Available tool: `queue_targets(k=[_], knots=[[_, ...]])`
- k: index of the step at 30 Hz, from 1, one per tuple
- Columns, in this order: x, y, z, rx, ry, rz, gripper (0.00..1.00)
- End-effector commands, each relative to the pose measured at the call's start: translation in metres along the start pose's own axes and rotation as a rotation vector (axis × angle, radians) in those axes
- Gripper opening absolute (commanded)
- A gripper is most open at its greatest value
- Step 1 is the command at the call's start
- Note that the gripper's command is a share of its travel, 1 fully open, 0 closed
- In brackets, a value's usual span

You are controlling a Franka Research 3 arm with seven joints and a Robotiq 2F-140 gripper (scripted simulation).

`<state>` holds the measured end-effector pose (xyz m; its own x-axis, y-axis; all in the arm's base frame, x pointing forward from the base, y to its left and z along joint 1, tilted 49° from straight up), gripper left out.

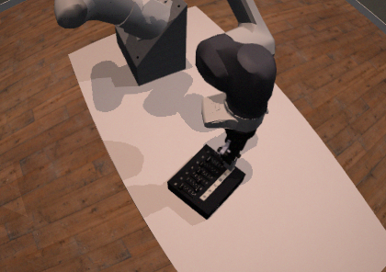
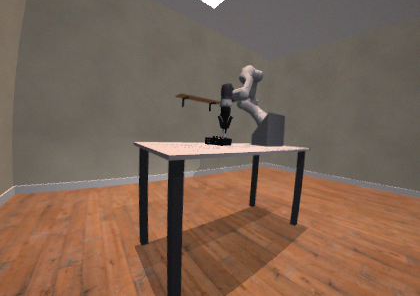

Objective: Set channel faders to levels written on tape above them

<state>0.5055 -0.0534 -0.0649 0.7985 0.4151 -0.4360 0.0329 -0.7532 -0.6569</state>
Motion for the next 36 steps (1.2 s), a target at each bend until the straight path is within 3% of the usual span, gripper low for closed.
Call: queue_targets(k=[1,36], knots=[[-0.002,0.000,0.002,0.002,0.000,-0.001,0.00],[-0.020,0.000,0.006,0.002,0.000,-0.001,0.00]])
Point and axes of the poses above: the point where the finger pads meet when closed, its own y axis out along the fingers, its own z axis across the jaws, x = y × z, the point moved 2 cm from there along -y, back along the fingers, and after that the axes turned 14 degrees about -y, right-handed, at the moved point
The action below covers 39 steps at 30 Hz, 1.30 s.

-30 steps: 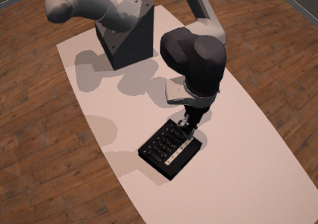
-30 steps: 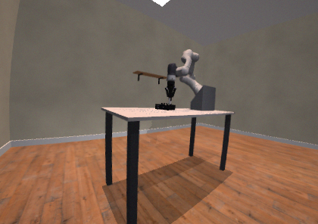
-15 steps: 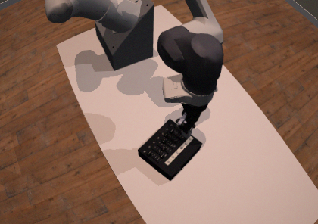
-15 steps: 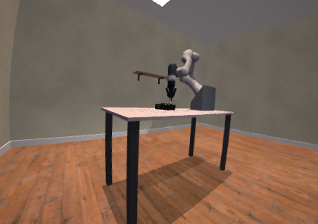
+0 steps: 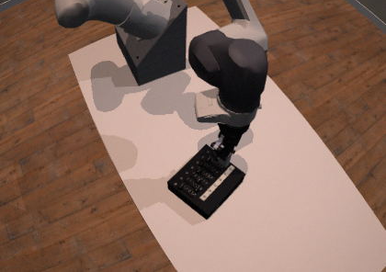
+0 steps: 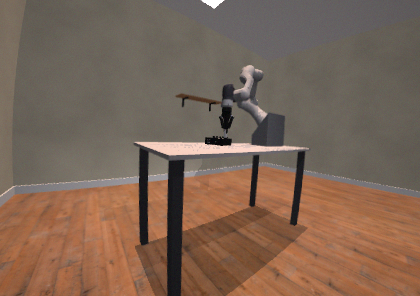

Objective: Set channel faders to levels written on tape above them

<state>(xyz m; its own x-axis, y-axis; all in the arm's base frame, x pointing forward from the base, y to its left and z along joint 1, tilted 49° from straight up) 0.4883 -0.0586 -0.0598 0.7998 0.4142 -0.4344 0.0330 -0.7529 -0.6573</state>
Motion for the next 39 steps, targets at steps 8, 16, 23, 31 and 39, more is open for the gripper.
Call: queue_targets(k=[8,16,23,31,39], knots=[[-0.0044,-0.0001,0.0024,0.001,-0.003,0.000,0.00],[-0.0070,-0.0002,0.0030,0.001,-0.003,0.000,0.00],[-0.0085,-0.0001,0.0034,0.001,-0.003,0.000,0.00],[-0.0091,-0.0001,0.0036,0.001,-0.003,0.000,0.00],[-0.0093,-0.0001,0.0036,0.001,-0.003,0.000,0.00]])
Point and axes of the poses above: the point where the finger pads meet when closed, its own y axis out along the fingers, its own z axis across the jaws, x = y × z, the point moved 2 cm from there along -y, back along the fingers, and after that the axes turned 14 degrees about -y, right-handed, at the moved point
